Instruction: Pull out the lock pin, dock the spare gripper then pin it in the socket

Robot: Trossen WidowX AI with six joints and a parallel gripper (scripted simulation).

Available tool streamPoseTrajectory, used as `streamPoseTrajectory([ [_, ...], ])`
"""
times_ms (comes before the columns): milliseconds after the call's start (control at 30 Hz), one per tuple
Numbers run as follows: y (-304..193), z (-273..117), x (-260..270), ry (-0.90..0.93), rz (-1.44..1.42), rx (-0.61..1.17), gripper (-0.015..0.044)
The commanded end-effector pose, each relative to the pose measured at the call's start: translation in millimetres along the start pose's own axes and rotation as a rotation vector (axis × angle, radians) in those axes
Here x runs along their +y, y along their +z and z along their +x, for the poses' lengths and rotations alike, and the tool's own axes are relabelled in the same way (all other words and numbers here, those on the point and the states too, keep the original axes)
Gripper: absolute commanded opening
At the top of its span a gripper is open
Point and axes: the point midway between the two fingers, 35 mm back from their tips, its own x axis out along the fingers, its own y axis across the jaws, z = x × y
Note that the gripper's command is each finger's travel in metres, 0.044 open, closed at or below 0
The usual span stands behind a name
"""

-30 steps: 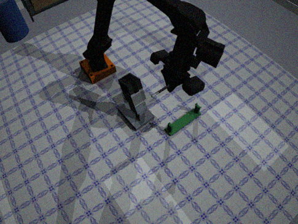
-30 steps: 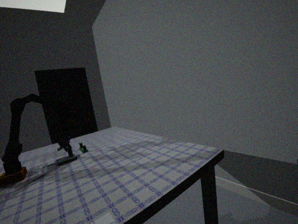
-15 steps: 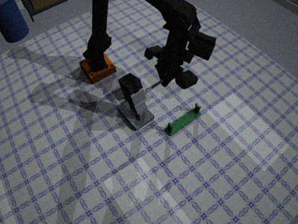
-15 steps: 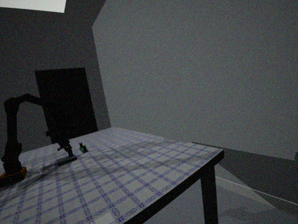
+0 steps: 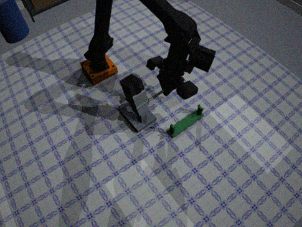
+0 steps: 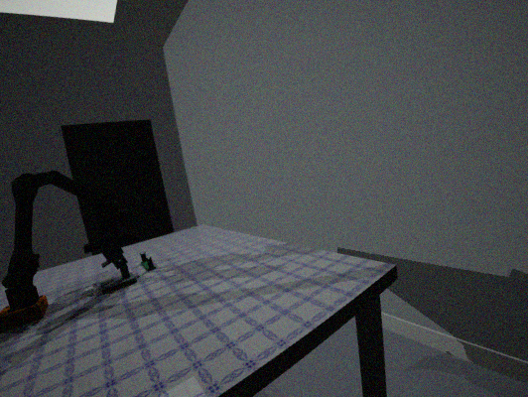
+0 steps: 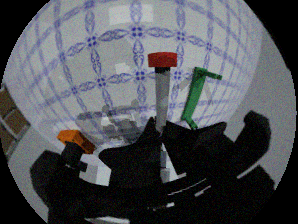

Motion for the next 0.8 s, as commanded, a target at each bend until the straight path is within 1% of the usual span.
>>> streamPoseTrajectory([
  [0, -2, 2, 0, 0.001, 0.002, -0.003, 0.0],
  [767, -18, 3, 1, 0.008, 0.001, -0.003, 0.0],
])
